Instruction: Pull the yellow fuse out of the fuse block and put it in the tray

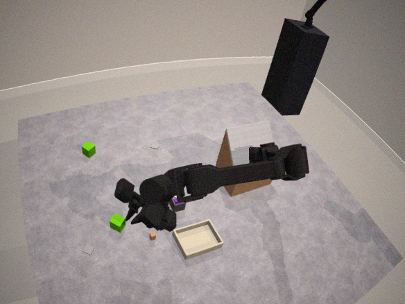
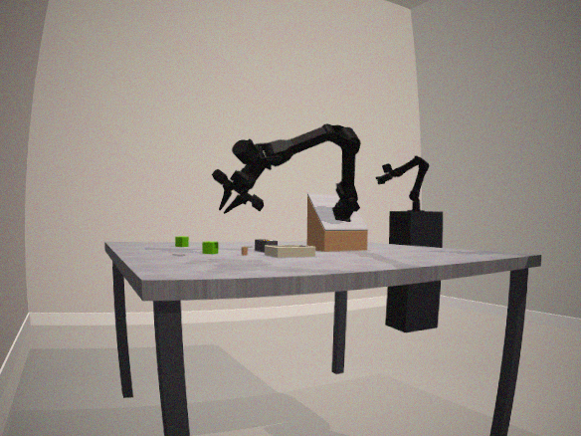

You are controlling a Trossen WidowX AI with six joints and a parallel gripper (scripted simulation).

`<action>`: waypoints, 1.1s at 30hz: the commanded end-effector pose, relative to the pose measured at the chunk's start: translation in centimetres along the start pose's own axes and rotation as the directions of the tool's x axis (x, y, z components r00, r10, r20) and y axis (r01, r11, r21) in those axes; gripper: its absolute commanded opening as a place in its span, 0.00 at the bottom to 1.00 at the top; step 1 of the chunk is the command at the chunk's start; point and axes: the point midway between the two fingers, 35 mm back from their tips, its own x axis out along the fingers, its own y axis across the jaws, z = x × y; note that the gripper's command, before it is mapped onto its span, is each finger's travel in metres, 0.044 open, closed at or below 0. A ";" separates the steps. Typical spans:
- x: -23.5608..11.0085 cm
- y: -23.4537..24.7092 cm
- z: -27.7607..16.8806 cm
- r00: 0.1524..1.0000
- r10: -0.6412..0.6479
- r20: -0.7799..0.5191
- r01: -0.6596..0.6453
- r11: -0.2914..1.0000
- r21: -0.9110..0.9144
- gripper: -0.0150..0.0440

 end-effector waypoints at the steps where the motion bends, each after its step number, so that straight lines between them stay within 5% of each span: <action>1: 0.1 1.4 -6.7 0.986 0.117 -0.117 -0.092 0.975 0.203 0.38; 7: -0.9 3.6 -12.8 0.946 0.256 -0.201 -0.143 0.882 0.449 0.38; 15: -5.3 9.9 -21.3 0.808 0.552 -0.205 -0.077 0.444 0.893 0.38; 33: -4.6 10.4 -21.5 0.805 0.558 -0.203 -0.073 0.432 0.899 0.38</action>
